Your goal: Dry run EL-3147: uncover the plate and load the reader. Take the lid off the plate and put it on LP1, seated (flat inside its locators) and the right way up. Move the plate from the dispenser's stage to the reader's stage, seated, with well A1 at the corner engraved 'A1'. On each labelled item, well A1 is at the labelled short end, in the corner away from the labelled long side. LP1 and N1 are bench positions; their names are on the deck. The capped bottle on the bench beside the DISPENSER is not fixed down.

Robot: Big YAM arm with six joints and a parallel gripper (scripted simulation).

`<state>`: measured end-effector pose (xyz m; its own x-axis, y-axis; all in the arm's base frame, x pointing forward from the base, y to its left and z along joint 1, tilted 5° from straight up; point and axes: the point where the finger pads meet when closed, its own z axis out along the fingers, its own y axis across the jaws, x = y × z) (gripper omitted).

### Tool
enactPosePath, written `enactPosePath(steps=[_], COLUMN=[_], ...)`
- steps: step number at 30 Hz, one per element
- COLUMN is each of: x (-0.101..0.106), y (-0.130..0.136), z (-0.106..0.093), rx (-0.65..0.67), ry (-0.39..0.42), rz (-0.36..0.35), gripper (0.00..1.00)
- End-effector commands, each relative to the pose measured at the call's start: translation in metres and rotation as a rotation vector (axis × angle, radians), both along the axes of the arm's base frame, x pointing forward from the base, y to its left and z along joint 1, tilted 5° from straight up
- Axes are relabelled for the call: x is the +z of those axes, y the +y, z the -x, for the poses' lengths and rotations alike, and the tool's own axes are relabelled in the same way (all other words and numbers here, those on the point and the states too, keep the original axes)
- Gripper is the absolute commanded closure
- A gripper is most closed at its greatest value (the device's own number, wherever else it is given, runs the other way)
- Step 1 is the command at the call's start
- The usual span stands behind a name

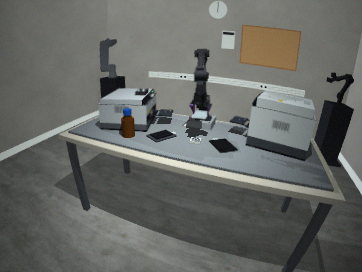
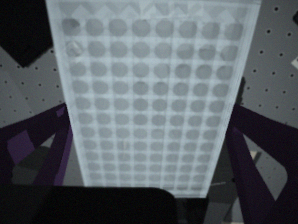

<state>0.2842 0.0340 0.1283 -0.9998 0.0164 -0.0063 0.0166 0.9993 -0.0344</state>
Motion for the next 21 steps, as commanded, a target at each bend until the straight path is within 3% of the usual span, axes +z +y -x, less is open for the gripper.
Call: enactPosePath(steps=[1,8,21], x=[0.021,0.016,0.023], y=[0.014,0.026,0.061], z=[-0.018,-0.011,-0.007], rx=[-0.047,-0.043,-0.08], ry=[-0.034,-0.015,-0.03], rz=[0.002,0.005,0.001], gripper=[0.14,0.14,0.14])
